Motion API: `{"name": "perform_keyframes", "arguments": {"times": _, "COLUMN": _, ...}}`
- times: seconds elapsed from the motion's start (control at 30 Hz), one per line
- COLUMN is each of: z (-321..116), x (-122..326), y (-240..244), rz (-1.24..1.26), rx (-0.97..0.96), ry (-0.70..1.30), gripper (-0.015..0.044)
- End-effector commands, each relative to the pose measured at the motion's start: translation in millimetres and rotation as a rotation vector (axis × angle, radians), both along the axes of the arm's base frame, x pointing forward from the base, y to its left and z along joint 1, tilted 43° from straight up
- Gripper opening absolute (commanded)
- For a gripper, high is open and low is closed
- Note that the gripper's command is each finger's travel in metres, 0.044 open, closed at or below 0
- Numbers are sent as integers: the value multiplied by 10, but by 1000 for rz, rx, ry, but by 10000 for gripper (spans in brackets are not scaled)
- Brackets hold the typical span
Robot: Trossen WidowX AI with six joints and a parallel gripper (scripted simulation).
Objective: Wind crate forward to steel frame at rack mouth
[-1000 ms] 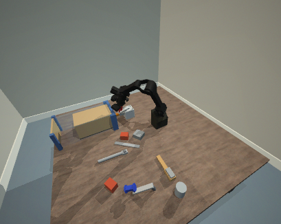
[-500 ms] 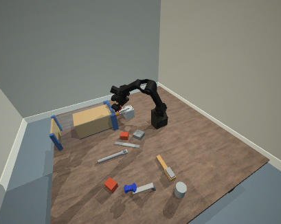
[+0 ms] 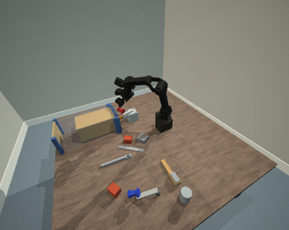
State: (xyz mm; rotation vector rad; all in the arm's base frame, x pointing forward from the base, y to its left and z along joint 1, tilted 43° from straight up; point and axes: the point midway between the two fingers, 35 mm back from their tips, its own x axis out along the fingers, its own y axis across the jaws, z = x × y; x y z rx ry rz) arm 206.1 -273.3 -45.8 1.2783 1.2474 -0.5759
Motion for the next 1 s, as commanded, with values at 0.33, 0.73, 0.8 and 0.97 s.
{"name": "perform_keyframes", "arguments": {"times": 0.33, "z": -133, "x": -620, "y": -357, "rz": 72, "rx": 149, "ry": 101, "gripper": 440}}
{"name": "perform_keyframes", "arguments": {"times": 0.73, "z": -349, "x": -1107, "y": -521, "rz": 161, "rx": 380, "ry": 121, "gripper": 440}}
{"name": "perform_keyframes", "arguments": {"times": 0.8, "z": -349, "x": -1107, "y": -521, "rz": 161, "rx": 380, "ry": 121, "gripper": 440}}
{"name": "perform_keyframes", "arguments": {"times": 0.97, "z": -349, "x": -1107, "y": -521, "rz": 161, "rx": 380, "ry": 121, "gripper": 440}}
